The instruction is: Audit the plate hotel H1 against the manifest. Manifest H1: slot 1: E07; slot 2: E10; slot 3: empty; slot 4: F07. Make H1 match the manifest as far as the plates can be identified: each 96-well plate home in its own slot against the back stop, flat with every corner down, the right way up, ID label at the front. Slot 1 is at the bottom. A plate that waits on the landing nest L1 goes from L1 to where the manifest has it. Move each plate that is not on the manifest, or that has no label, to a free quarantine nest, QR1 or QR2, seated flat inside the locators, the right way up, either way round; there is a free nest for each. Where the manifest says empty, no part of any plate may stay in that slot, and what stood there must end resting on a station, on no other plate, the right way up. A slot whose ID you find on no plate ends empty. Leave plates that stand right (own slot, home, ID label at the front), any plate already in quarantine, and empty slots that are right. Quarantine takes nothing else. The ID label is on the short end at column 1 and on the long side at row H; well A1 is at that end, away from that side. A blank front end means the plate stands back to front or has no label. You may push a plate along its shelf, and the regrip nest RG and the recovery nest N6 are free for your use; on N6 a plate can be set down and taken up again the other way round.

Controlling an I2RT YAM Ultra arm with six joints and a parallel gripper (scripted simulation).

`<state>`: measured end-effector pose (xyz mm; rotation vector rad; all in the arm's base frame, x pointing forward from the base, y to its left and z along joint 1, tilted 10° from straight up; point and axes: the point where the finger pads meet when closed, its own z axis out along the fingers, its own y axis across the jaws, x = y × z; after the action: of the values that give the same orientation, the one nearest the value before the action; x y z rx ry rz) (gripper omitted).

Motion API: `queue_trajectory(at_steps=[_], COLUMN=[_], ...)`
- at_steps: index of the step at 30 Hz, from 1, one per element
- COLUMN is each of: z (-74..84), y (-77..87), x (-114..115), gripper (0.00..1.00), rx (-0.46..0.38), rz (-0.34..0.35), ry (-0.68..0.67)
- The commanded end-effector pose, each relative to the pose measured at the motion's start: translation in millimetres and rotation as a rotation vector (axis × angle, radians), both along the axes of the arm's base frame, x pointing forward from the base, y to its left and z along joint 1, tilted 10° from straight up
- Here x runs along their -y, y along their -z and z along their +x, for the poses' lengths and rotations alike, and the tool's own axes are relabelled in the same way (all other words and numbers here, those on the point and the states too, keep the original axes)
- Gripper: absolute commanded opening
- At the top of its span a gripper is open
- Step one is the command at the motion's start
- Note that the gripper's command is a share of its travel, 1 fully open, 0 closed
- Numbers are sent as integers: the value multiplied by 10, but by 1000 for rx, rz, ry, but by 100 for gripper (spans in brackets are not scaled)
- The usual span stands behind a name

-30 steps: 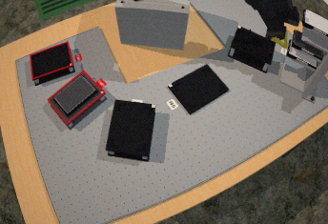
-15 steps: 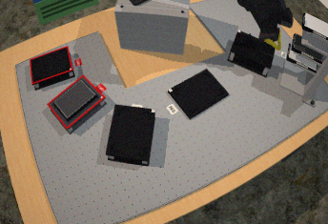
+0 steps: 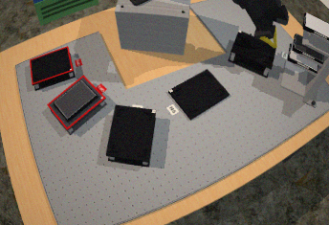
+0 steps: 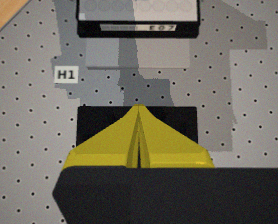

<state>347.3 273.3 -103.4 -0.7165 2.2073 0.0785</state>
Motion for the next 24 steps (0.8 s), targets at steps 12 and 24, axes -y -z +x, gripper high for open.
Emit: queue_trajectory(at_steps=[12, 24], z=[-146, -287], y=[-167, -158], x=[17, 108], gripper=[0, 0], rx=[39, 38], rz=[41, 41], ry=[-2, -2])
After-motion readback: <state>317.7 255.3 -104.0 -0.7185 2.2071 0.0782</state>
